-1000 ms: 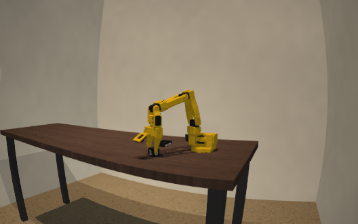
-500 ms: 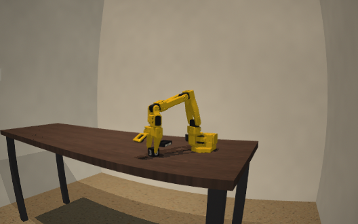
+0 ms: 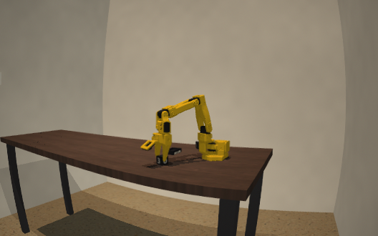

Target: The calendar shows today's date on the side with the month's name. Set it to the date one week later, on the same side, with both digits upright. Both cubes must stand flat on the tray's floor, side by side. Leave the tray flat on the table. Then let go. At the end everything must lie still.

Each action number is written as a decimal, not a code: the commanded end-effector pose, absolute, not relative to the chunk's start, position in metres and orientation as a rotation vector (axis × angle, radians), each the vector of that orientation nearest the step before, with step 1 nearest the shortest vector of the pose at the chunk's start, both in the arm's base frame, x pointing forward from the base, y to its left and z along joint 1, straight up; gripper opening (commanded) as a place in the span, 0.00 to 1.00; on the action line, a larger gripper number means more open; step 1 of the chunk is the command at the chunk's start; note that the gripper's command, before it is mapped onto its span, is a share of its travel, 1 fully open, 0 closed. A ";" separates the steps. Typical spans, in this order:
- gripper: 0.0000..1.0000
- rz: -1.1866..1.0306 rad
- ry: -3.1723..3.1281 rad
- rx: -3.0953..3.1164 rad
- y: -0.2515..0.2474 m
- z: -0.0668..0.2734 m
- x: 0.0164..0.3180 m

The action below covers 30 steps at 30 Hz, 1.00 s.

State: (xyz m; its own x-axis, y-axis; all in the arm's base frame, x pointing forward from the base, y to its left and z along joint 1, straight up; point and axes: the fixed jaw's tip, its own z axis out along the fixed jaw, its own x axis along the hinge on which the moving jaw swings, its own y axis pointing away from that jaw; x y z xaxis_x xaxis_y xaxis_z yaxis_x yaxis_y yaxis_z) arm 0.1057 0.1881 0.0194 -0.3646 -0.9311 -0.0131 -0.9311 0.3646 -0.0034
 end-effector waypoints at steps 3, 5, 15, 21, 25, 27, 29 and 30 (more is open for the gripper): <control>0.00 0.029 2.561 -1.744 0.192 0.034 0.110; 0.00 0.030 2.561 -1.745 0.193 0.039 0.110; 0.00 0.030 2.561 -1.745 0.192 0.063 0.107; 0.00 0.030 2.561 -1.745 0.191 0.073 0.106; 0.00 0.030 2.561 -1.745 0.191 0.074 0.106; 0.00 0.030 2.561 -1.745 0.191 0.074 0.106; 0.00 0.030 2.561 -1.744 0.191 0.074 0.106; 0.00 0.030 2.562 -1.744 0.191 0.074 0.106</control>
State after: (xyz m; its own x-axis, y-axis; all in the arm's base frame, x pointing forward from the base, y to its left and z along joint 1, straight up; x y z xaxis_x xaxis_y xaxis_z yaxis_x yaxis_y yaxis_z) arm 0.1027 0.1832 0.0587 -0.3644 -0.9306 0.0352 -0.9311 0.3647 0.0050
